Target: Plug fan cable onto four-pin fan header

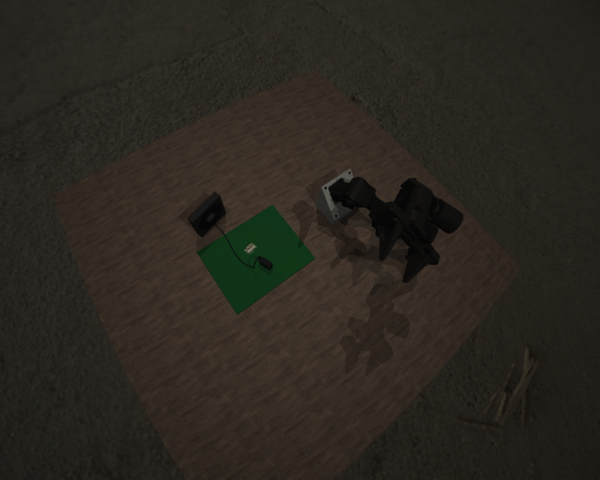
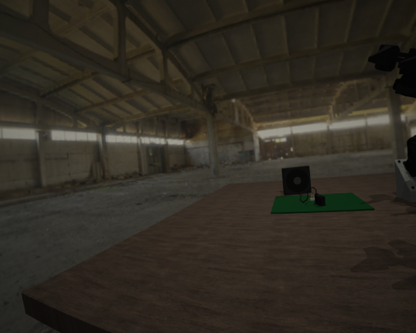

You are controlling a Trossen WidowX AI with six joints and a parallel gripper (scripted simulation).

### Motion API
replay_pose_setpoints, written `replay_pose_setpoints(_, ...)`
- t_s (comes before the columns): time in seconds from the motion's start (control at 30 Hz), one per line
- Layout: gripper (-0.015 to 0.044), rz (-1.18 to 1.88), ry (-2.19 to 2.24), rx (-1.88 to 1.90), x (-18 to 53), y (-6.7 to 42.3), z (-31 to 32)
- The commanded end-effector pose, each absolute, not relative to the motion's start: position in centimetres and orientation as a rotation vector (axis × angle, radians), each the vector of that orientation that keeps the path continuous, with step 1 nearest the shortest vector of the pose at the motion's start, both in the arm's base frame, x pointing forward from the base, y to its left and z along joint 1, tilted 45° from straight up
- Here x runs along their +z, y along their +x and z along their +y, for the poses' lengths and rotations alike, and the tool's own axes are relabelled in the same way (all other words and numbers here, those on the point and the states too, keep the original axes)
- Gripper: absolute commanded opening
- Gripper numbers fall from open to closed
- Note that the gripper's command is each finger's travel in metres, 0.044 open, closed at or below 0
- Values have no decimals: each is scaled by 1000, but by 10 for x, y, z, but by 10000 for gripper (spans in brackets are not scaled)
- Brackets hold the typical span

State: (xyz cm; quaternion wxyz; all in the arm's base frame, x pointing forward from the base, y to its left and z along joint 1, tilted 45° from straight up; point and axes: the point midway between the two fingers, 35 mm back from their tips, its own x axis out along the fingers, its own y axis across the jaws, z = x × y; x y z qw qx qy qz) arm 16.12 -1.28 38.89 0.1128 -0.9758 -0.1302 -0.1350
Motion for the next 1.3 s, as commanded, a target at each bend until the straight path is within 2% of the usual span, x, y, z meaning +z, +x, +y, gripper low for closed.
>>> replay_pose_setpoints(0.0, 426, -382, -2863, -396, 389, 161, -13)
replay_pose_setpoints(0.13, 440, -380, -2852, -393, 389, 162, -14)
replay_pose_setpoints(0.23, 440, -357, -2684, -342, 393, 170, -30)
replay_pose_setpoints(0.5, 440, -165, -1650, -24, 373, 232, -114)
replay_pose_setpoints(0.67, 440, -36, -1136, 124, 340, 266, -140)
replay_pose_setpoints(0.97, 440, 254, -349, 291, 271, 314, -153)
replay_pose_setpoints(1.27, 440, 664, 420, 345, 191, 344, -137)
